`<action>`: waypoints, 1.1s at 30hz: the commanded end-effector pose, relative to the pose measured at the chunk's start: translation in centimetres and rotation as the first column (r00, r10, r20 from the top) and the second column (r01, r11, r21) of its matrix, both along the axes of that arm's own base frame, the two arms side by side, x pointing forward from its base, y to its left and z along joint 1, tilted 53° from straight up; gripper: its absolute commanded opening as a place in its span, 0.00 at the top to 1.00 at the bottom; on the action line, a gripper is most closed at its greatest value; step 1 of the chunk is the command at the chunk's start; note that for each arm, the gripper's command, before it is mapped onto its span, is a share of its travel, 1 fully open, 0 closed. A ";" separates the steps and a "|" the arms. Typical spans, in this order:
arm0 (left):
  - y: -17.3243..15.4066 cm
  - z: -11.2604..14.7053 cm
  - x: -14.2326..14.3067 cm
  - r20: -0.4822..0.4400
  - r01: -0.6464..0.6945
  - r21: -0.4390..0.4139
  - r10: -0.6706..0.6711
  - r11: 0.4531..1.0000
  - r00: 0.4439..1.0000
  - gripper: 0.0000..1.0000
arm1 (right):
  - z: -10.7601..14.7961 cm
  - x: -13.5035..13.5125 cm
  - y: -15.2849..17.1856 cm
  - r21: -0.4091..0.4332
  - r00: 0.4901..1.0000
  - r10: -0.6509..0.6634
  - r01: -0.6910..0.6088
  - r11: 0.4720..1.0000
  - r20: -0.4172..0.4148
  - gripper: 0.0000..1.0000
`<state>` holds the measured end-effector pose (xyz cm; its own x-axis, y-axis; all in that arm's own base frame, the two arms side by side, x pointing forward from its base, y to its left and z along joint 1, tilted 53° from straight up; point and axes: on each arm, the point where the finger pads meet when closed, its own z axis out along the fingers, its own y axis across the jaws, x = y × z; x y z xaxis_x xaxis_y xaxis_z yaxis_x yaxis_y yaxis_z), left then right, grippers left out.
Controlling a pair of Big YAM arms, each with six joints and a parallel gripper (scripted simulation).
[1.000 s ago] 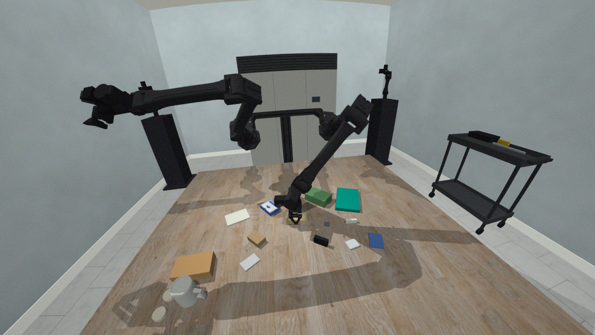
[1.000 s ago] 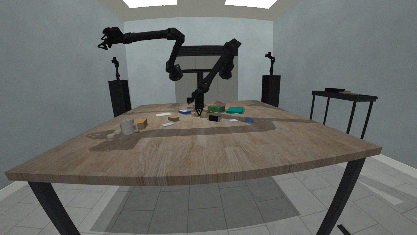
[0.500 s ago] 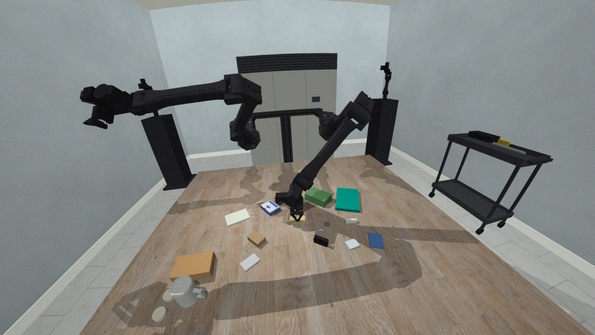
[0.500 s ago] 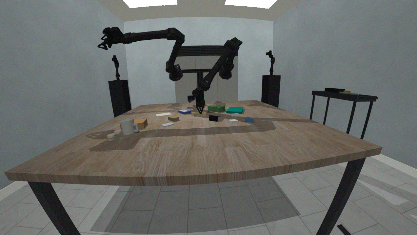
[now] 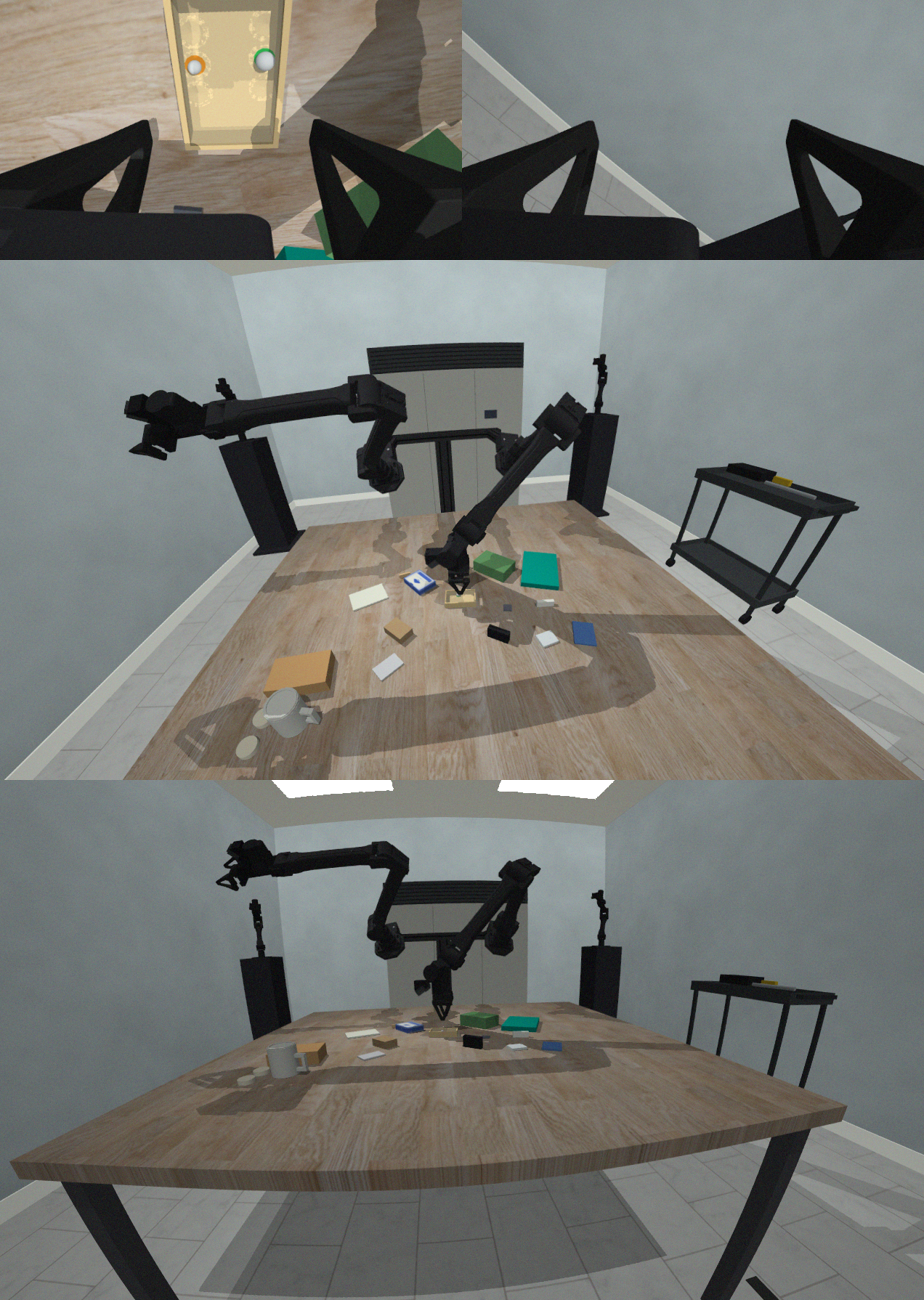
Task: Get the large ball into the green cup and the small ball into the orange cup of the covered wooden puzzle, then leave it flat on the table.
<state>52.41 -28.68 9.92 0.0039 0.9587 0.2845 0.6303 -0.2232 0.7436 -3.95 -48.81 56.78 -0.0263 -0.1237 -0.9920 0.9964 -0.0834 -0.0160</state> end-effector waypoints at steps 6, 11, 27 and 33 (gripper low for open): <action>-1.7 1.9 -1.9 0.016 0.016 -0.026 -0.015 1.000 1.000 0.14 | 0.7 -0.7 0.7 -0.026 1.000 -0.012 0.012 1.000 0.014 0.00; -2.0 2.4 -1.8 0.027 0.016 -0.035 -0.015 0.999 1.000 0.14 | 0.7 -0.7 0.7 -0.026 1.000 -0.012 0.012 1.000 0.014 0.00; -1.9 2.4 -1.8 0.026 0.016 -0.035 -0.015 0.999 1.000 0.14 | 0.7 -0.7 0.7 -0.026 1.000 -0.012 0.012 1.000 0.014 0.00; -1.9 2.4 -1.8 0.026 0.016 -0.035 -0.015 0.999 1.000 0.14 | 0.7 -0.7 0.7 -0.026 1.000 -0.012 0.012 1.000 0.014 0.00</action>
